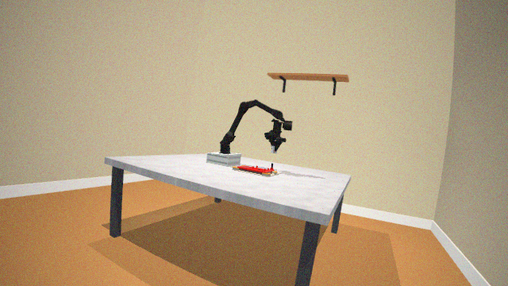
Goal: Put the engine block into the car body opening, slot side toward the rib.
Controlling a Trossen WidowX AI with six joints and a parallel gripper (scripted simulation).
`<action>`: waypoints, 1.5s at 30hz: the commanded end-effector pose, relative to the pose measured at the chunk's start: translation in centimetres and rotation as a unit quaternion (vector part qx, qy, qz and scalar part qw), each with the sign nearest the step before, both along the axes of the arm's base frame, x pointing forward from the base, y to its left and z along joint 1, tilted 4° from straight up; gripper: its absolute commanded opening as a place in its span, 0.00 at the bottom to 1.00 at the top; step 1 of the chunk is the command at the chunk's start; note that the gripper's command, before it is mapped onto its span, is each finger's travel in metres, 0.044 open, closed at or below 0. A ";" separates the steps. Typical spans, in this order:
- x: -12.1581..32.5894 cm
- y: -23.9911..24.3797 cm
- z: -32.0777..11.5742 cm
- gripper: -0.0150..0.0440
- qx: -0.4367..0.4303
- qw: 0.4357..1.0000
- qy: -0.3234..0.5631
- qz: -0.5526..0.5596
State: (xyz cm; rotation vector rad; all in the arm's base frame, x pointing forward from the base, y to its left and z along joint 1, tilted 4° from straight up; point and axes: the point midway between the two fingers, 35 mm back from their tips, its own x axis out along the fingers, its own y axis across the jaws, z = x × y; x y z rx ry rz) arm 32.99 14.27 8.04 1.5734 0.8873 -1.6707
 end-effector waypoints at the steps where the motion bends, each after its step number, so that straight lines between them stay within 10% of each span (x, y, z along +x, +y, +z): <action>1: -0.7 0.6 -0.6 0.25 0.002 1.000 -0.004 0.001; 45: -2.3 -1.1 -4.2 0.25 0.298 0.934 -0.197 -0.010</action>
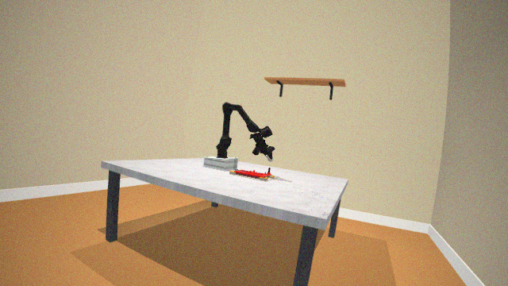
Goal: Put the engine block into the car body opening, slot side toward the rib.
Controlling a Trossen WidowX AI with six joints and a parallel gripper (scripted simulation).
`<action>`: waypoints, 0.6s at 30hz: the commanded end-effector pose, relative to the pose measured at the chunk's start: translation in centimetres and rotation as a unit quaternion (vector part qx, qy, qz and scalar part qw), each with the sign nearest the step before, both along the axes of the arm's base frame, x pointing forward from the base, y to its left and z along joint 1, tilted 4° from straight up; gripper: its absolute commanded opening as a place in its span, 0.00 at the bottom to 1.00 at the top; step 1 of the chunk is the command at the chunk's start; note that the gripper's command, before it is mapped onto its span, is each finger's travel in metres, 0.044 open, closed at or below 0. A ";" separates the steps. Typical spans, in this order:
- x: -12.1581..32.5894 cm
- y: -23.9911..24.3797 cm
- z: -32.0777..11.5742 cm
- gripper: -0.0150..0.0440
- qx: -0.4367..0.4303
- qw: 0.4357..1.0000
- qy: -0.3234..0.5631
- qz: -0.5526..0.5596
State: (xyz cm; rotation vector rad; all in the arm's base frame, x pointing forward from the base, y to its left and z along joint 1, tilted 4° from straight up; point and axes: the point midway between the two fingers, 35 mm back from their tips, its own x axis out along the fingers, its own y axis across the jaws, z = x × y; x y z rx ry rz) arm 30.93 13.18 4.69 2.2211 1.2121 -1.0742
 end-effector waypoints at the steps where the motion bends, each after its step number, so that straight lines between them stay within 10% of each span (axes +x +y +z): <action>1: -0.3 -0.1 -1.0 0.25 0.004 1.000 0.000 0.003; 18: -0.3 -0.1 -2.3 0.25 0.004 1.000 0.000 0.003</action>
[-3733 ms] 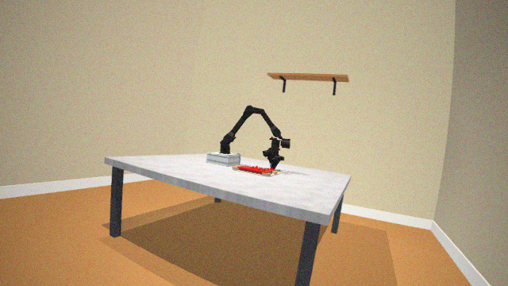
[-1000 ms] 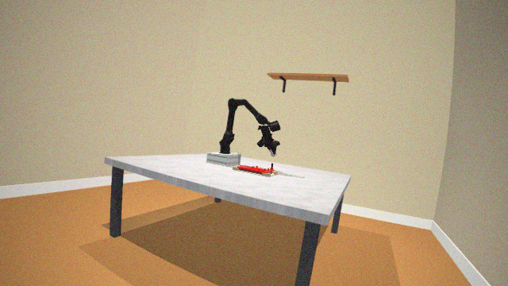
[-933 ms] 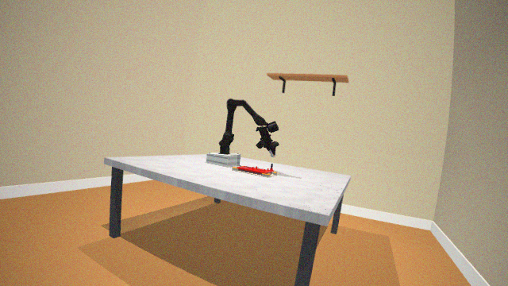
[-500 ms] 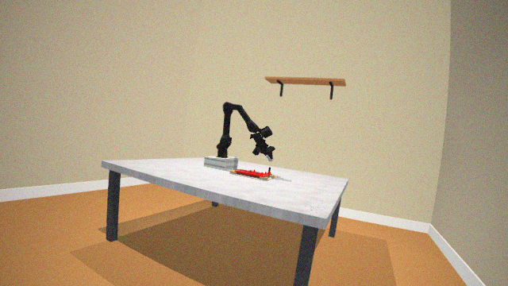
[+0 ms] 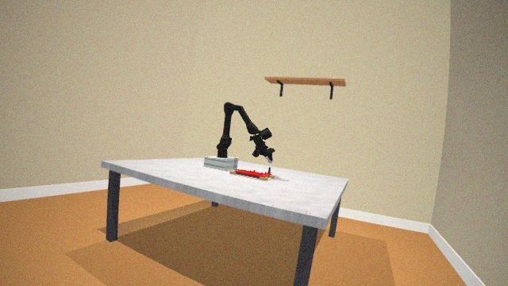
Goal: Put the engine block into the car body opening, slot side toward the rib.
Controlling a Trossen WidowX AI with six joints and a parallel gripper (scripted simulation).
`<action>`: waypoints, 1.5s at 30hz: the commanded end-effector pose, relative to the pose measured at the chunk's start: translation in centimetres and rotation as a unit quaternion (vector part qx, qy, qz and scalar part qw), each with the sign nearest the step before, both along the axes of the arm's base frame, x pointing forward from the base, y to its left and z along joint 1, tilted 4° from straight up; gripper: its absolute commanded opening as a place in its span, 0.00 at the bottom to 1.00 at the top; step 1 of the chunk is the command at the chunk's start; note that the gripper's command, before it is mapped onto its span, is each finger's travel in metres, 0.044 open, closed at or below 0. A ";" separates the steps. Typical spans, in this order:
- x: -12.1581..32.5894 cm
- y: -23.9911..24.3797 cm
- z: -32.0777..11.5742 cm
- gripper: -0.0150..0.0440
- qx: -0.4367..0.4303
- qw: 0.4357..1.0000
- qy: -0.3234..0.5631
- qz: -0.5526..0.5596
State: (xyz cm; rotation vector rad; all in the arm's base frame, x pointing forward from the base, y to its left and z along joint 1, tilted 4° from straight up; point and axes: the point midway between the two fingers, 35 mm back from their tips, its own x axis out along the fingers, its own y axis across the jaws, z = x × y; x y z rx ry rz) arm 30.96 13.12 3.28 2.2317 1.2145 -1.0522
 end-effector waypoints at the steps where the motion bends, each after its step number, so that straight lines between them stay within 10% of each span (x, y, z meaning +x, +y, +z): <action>1: -0.4 0.0 -0.8 0.25 0.000 1.000 0.007 0.003; 45: -0.6 -0.1 -4.6 0.25 0.000 1.000 0.008 0.003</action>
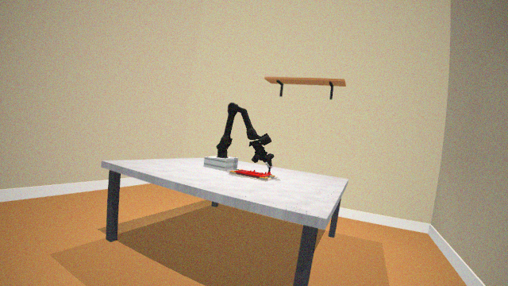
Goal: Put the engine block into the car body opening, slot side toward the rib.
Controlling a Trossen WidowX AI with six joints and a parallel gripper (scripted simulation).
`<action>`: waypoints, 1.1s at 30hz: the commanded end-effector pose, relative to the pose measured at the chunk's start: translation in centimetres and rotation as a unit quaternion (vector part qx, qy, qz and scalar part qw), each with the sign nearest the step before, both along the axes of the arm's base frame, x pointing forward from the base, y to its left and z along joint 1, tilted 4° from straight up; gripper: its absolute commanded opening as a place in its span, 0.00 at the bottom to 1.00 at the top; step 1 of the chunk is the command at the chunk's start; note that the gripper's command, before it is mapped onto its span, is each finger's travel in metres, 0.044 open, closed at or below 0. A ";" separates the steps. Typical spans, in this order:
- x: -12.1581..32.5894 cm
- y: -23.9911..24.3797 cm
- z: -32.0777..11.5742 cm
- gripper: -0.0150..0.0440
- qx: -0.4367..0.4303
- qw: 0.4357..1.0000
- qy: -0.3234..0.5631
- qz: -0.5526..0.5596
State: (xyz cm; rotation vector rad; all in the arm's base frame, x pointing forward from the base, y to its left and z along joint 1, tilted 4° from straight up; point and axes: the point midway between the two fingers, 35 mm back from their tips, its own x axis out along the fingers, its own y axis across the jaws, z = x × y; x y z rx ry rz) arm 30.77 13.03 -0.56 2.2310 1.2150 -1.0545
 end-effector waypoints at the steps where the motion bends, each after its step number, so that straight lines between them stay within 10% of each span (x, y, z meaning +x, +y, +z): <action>1: -0.4 0.0 -0.8 0.25 0.000 1.000 0.007 0.003; 33: -0.6 -0.1 -4.0 0.25 0.000 1.000 0.007 0.003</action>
